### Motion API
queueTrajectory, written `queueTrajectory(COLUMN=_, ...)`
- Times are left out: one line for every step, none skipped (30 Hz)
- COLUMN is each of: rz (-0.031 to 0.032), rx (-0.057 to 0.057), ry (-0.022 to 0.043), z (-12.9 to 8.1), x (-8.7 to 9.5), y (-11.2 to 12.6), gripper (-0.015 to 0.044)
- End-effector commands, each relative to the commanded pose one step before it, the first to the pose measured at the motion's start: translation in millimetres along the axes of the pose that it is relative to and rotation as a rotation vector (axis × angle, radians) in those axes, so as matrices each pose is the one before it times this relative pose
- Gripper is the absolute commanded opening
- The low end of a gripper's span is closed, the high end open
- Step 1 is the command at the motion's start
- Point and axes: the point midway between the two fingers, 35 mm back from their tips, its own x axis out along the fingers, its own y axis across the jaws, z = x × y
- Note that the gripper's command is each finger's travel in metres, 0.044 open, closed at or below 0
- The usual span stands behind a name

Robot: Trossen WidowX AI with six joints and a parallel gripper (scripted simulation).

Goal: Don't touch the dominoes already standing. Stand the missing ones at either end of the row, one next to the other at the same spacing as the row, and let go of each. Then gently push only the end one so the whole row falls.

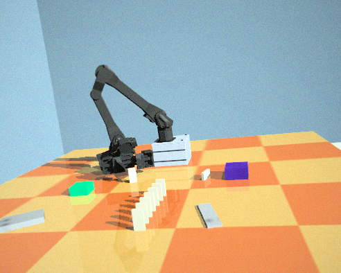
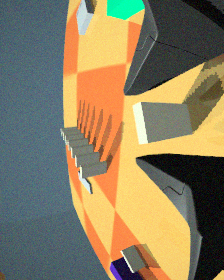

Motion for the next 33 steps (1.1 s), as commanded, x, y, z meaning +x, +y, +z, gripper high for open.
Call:
queueTrajectory(rz=-0.00083, rx=0.0096, ry=-0.00550, z=-0.12, x=0.23, y=0.80, gripper=0.0291)
queueTrajectory(rz=0.00000, rx=0.0000, ry=0.00000, z=0.00, x=0.00, y=0.00, gripper=0.0317)
queueTrajectory(rz=0.00000, rx=0.0000, ry=0.00000, z=0.00, x=0.00, y=0.00, gripper=0.0343)
queueTrajectory(rz=0.00000, rx=0.0000, ry=0.00000, z=0.00, x=0.00, y=0.00, gripper=0.0370)
queueTrajectory(rz=0.00000, rx=0.0000, ry=0.00000, z=0.00, x=0.00, y=0.00, gripper=0.0396)
queueTrajectory(rz=0.00000, rx=0.0000, ry=0.00000, z=0.00, x=0.00, y=0.00, gripper=0.0422)
queueTrajectory(rz=0.00000, rx=0.0000, ry=0.00000, z=0.00, x=0.00, y=0.00, gripper=0.0440)
queueTrajectory(rz=0.00000, rx=0.0000, ry=0.00000, z=0.00, x=0.00, y=0.00, gripper=0.0440)
queueTrajectory(rz=0.00000, rx=0.0000, ry=0.00000, z=0.00, x=0.00, y=0.00, gripper=0.0440)
queueTrajectory(rz=0.00002, rx=-0.0002, ry=0.00012, z=1.13, x=-0.11, y=-0.19, gripper=0.0440)
queueTrajectory(rz=0.00005, rx=-0.0006, ry=0.00037, z=3.39, x=-0.34, y=-0.53, gripper=0.0440)
queueTrajectory(rz=0.00008, rx=-0.0011, ry=0.00062, z=5.65, x=-0.56, y=-0.73, gripper=0.0440)
queueTrajectory(rz=0.00012, rx=-0.0014, ry=0.00080, z=7.38, x=-0.73, y=-0.67, gripper=0.0440)
queueTrajectory(rz=0.00012, rx=-0.0014, ry=0.00082, z=7.47, x=-0.74, y=-0.35, gripper=0.0440)
queueTrajectory(rz=0.00013, rx=-0.0013, ry=0.00082, z=7.42, x=-0.73, y=-0.02, gripper=0.0440)
queueTrajectory(rz=0.00013, rx=-0.0013, ry=0.00080, z=7.24, x=-0.71, y=0.30, gripper=0.0440)
queueTrajectory(rz=0.00011, rx=-0.0010, ry=0.00061, z=5.47, x=-0.54, y=0.44, gripper=0.0440)
queueTrajectory(rz=0.00007, rx=-0.0006, ry=0.00036, z=3.26, x=-0.32, y=0.35, gripper=0.0440)
queueTrajectory(rz=0.00002, rx=-0.0002, ry=0.00012, z=1.08, x=-0.11, y=0.13, gripper=0.0440)
queueTrajectory(rz=0.00000, rx=0.0000, ry=0.00000, z=0.00, x=0.00, y=0.00, gripper=0.0440)
queueTrajectory(rz=0.00000, rx=0.0000, ry=0.00000, z=0.00, x=0.00, y=0.00, gripper=0.0440)
queueTrajectory(rz=0.01125, rx=0.0060, ry=0.01370, z=-0.96, x=1.25, y=0.19, gripper=0.0440)
queueTrajectory(rz=0.03258, rx=0.0174, ry=0.04170, z=-2.72, x=3.63, y=0.51, gripper=0.0440)
queueTrajectory(rz=0.05026, rx=0.0269, ry=0.07135, z=-3.97, x=5.73, y=0.57, gripper=0.0440)
queueTrajectory(rz=0.05449, rx=0.0297, ry=0.09049, z=-3.80, x=6.47, y=0.20, gripper=0.0440)
queueTrajectory(rz=0.04602, rx=0.0262, ry=0.09305, z=-2.57, x=5.74, y=-0.29, gripper=0.0440)
queueTrajectory(rz=0.03709, rx=0.0229, ry=0.09482, z=-1.36, x=4.84, y=-0.64, gripper=0.0440)
queueTrajectory(rz=0.02783, rx=0.0199, ry=0.09584, z=-0.21, x=3.79, y=-0.88, gripper=0.0440)
queueTrajectory(rz=0.01832, rx=0.0172, ry=0.09606, z=0.84, x=2.60, y=-1.00, gripper=0.0440)
queueTrajectory(rz=0.00868, rx=0.0148, ry=0.09544, z=1.77, x=1.28, y=-1.03, gripper=0.0440)
queueTrajectory(rz=-0.00101, rx=0.0129, ry=0.09396, z=2.55, x=-0.15, y=-1.00, gripper=0.0440)
queueTrajectory(rz=-0.00675, rx=0.0214, ry=0.08766, z=1.80, x=-1.24, y=0.56, gripper=0.0440)
queueTrajectory(rz=-0.01563, rx=0.0201, ry=0.08566, z=2.03, x=-2.60, y=0.60, gripper=0.0440)
